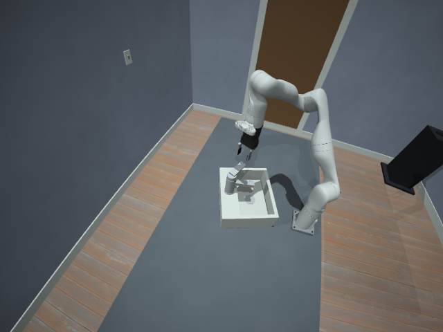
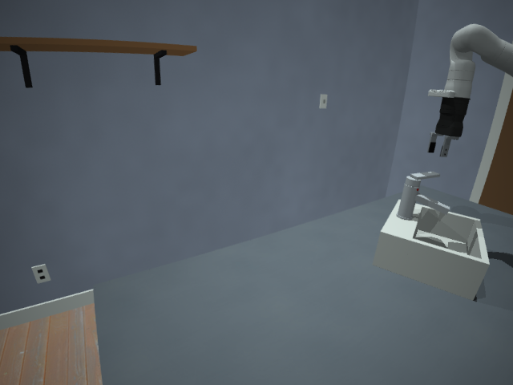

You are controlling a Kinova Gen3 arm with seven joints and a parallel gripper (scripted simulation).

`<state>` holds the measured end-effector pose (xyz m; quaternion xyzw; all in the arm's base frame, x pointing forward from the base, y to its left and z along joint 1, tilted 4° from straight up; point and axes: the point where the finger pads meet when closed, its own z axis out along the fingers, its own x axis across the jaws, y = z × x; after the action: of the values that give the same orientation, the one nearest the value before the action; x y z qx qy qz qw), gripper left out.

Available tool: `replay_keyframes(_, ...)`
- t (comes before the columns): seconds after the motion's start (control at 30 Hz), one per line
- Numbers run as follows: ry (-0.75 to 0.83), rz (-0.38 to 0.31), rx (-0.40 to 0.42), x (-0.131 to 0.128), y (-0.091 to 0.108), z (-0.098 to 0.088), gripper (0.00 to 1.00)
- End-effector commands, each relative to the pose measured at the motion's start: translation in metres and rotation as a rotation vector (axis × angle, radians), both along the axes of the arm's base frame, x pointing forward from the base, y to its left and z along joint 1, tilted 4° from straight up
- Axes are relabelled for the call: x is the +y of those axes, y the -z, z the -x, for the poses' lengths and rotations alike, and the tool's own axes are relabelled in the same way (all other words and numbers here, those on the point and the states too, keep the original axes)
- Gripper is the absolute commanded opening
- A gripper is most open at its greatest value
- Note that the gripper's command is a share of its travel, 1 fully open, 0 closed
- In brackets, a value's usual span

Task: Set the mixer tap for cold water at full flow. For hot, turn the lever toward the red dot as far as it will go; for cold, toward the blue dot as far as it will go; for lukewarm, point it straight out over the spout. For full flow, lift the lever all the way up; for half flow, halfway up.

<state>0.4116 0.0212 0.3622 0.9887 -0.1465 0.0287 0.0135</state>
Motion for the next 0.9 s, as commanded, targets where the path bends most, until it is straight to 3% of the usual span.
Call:
replay_keyframes(0.0,0.000,0.000,-0.001,0.000,-0.001,0.000,1.00)
replay_keyframes(0.87,-0.009,0.001,-0.001,-0.001,0.016,-0.002,1.00)
